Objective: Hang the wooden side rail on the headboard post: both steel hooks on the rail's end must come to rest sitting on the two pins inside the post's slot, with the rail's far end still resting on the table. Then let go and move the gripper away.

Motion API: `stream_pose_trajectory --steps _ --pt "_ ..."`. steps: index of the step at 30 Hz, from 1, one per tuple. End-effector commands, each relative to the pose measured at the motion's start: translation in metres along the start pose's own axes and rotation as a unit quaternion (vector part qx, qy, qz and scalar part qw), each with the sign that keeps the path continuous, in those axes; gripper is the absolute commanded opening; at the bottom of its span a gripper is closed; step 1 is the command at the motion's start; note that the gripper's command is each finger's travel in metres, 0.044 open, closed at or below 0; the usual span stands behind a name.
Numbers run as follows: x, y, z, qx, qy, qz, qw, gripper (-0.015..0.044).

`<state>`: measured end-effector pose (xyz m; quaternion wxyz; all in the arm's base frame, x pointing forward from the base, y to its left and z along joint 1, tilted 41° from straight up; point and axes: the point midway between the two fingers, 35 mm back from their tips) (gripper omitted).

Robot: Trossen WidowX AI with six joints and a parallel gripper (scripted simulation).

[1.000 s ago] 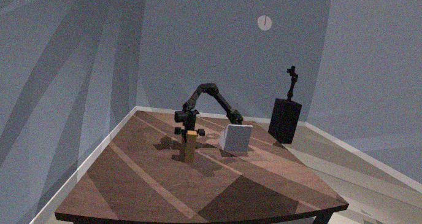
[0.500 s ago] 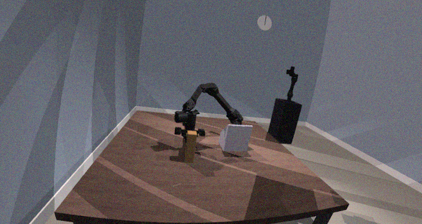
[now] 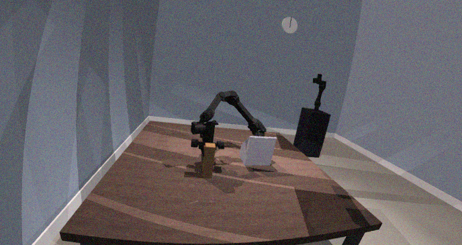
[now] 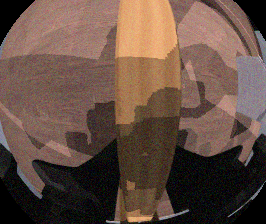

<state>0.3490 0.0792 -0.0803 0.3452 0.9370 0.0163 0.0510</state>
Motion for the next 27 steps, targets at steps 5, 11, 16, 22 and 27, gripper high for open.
stream_pose_trajectory --steps 5,11,16,22,27 --pt "0.0002 -0.0042 -0.0039 0.004 0.004 0.000 1.000 0.0000" --pt "0.0002 -0.0048 -0.0033 0.004 0.004 0.000 1.000 0.0000" --pt "0.0005 -0.0052 -0.0028 0.004 0.004 0.000 1.000 0.0000" --pt "0.0005 -0.0052 -0.0018 0.004 0.004 0.000 1.000 0.0000" --pt "0.0005 -0.0052 -0.0009 0.004 0.004 0.000 1.000 0.0000"
Point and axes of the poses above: the point midway between the two fingers, 35 mm back from their tips, its own z axis out along the fingers, its own x axis across the jaws, y = z × x, and after that the axes turned 3 degrees about z, right-handed
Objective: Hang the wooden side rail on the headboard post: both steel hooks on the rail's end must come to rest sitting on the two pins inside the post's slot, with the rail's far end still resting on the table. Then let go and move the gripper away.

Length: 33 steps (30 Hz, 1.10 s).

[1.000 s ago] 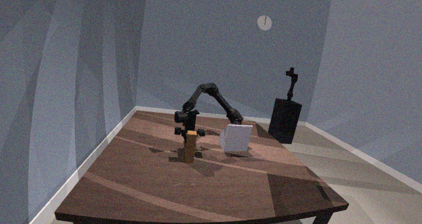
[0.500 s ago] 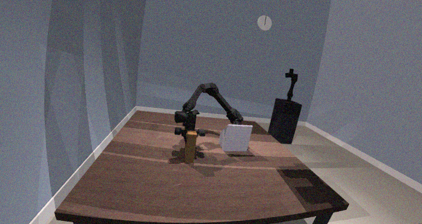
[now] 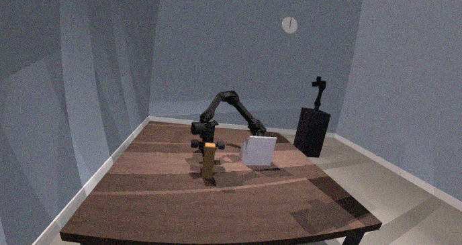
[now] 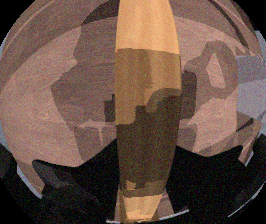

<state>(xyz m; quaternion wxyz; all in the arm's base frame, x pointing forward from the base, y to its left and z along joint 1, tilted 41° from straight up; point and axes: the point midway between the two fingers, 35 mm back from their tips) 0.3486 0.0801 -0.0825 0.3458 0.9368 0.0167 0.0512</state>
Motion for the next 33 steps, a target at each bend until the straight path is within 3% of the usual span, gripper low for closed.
stream_pose_trajectory --steps 1,33 --pt "0.0010 -0.0030 -0.0018 0.004 0.003 0.000 1.000 0.0000" --pt "0.0011 -0.0030 0.0035 0.004 0.003 0.000 1.000 0.0000"
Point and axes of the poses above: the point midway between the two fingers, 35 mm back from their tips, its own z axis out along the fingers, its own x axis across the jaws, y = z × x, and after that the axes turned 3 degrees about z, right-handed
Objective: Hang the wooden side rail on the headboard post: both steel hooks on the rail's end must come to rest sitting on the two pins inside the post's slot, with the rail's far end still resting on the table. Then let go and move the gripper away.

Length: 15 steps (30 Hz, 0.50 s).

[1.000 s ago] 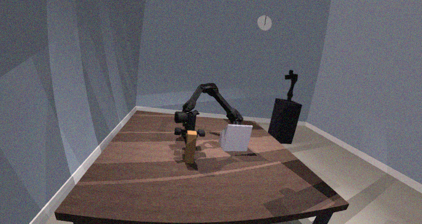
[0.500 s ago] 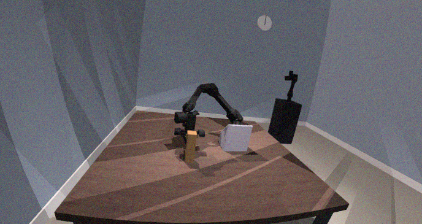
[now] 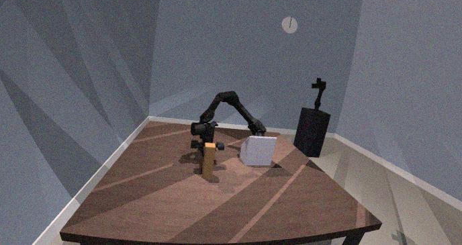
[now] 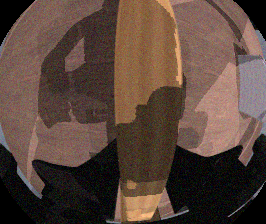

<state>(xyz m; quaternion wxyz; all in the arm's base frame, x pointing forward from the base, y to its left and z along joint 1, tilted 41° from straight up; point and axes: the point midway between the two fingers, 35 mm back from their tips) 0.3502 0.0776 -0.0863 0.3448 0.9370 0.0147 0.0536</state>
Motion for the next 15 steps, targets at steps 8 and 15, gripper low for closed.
stream_pose_trajectory --steps 8,15 --pt "-0.0001 -0.0024 0.0002 0.003 0.002 -0.003 1.000 0.0000" --pt "-0.0001 -0.0024 0.0014 0.003 0.002 -0.003 1.000 0.0000"
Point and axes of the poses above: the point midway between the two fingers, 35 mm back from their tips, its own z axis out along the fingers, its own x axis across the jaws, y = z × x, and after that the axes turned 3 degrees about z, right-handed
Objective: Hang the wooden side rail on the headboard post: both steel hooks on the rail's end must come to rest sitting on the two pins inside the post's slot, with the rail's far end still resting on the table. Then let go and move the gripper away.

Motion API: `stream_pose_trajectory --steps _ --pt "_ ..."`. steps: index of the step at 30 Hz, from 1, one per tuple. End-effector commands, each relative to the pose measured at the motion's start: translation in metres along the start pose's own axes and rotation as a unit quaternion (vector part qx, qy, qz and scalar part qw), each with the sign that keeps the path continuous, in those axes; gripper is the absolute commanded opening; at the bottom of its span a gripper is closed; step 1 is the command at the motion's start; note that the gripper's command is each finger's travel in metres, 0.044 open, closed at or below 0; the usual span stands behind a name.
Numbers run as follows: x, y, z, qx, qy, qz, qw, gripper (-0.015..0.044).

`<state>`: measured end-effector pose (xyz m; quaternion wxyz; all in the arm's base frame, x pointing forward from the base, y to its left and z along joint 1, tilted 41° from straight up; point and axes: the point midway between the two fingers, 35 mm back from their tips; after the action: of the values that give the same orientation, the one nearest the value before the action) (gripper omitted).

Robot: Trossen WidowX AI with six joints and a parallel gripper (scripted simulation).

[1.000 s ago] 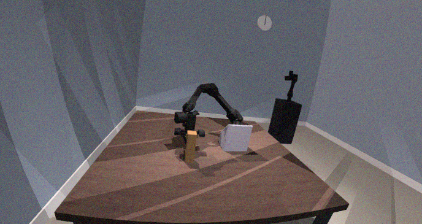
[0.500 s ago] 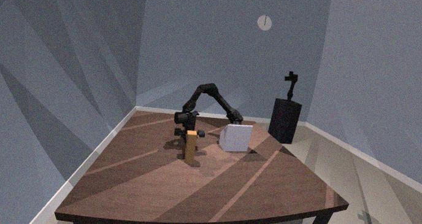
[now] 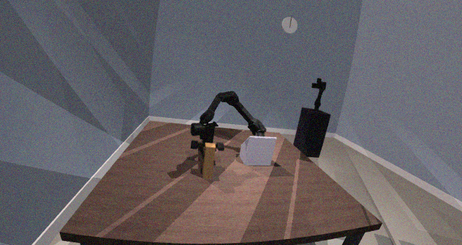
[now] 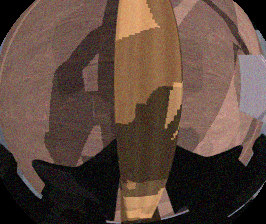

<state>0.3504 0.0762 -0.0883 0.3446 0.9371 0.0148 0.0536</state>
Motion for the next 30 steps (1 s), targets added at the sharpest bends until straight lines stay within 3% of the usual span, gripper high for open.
stream_pose_trajectory --steps 1,20,30 --pt "0.0000 -0.0022 -0.0009 0.003 0.002 -0.003 1.000 0.0000" --pt "0.0000 -0.0022 0.0021 0.003 0.002 -0.003 1.000 0.0000" --pt "-0.0005 -0.0005 0.0019 0.000 0.000 -0.001 1.000 0.0263"
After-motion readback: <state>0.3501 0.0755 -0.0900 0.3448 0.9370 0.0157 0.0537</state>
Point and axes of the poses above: the point midway between the two fingers, 35 mm back from their tips, its own z axis out along the fingers, its own x axis across the jaws, y = z × x, and after that the axes turned 3 degrees about z, right-handed
